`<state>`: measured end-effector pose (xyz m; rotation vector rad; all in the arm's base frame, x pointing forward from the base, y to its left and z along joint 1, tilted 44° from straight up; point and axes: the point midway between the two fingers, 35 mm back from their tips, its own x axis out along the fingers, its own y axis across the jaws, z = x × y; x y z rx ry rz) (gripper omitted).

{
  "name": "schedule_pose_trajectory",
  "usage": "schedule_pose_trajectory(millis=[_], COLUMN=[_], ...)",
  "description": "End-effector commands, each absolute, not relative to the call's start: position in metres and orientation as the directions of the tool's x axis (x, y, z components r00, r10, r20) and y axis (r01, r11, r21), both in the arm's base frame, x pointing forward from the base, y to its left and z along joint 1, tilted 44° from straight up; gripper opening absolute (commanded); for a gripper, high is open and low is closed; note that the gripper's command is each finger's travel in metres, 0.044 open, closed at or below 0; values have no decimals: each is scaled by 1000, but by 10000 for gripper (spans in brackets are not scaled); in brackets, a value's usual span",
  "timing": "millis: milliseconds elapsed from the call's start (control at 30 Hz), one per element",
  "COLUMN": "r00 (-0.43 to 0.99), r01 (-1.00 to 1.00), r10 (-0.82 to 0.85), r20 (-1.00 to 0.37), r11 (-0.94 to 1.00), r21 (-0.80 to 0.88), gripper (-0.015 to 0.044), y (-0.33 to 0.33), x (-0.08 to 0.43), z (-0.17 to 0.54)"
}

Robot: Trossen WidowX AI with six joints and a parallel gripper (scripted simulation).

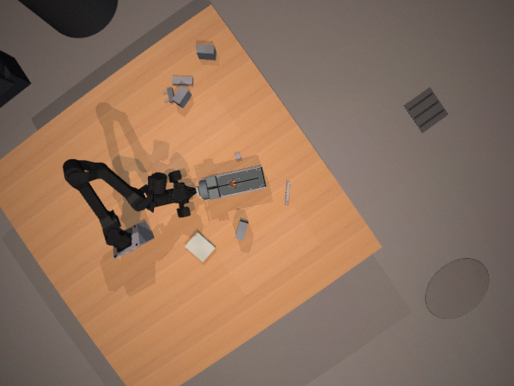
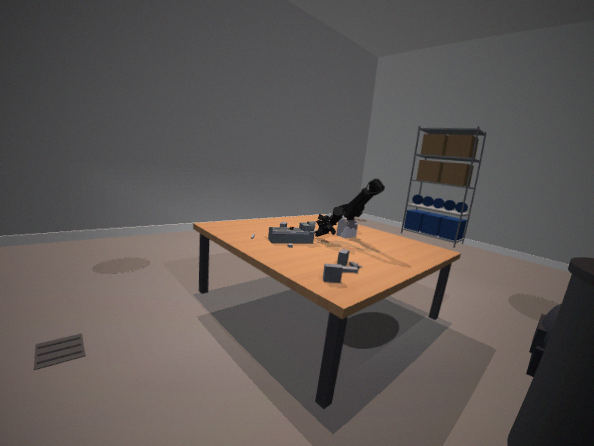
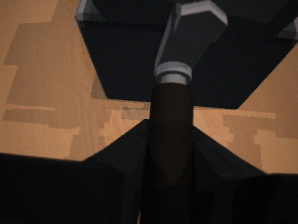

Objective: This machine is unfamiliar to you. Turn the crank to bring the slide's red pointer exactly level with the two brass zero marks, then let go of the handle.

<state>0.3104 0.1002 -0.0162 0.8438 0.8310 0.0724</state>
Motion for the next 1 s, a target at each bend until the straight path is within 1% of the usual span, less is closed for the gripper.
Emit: schedule_pose_trajectory(millis=[0,967], r00=[683,683], r01=[273,273], r10=[354,354], r20=[-638,-639], r11=[687,688], r21=[673,673], gripper=[0,0], y=[95,85], x=[308,304], z=[-23,-28])
